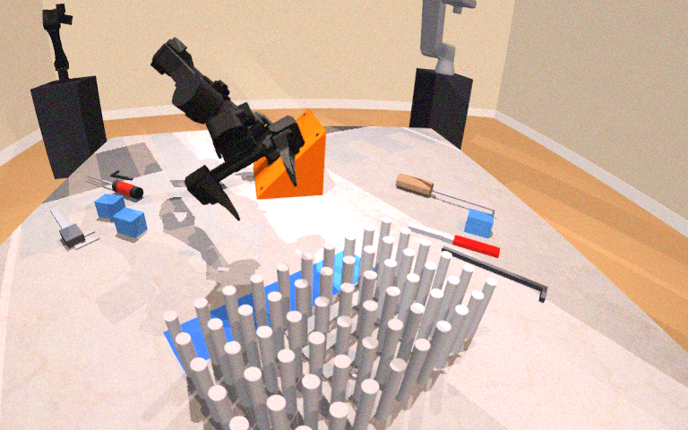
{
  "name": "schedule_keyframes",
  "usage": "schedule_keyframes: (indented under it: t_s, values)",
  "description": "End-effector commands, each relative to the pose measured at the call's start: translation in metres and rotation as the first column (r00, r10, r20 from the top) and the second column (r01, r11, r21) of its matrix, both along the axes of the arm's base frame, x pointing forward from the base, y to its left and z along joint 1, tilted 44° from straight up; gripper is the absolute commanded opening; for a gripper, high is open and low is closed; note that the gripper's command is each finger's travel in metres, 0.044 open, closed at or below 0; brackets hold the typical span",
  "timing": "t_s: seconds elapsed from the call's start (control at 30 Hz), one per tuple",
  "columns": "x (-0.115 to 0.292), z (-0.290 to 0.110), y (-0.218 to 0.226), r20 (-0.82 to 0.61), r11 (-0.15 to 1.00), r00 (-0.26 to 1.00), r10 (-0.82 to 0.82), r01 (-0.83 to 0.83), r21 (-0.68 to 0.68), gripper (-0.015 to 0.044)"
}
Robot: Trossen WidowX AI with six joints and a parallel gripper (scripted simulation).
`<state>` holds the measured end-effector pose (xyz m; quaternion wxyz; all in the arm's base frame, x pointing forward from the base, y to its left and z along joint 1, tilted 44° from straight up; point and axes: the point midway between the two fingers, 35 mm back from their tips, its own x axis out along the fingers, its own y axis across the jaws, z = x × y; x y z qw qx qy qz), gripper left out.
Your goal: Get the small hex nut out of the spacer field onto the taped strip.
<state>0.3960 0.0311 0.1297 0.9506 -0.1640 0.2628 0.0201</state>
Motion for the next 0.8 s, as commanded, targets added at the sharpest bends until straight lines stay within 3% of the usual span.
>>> schedule_keyframes:
  t_s: [0.0,0.23,0.37,0.53,0.77]
  values:
    - [-0.001,-0.001,-0.001,-0.004,1.000,1.000,-0.003,0.003,-0.009,0.0440]
    - [0.000,-0.003,0.001,-0.012,1.000,1.000,0.009,-0.009,-0.022,0.0440]
    - [-0.002,-0.036,0.053,-0.178,0.923,0.953,0.243,-0.284,-0.260,0.0440]
    - [-0.021,-0.084,0.123,-0.453,0.574,0.745,0.489,-0.666,-0.477,0.0440]
    - [-0.060,-0.132,0.186,-0.728,-0.003,0.409,0.551,-0.871,-0.492,0.0440]
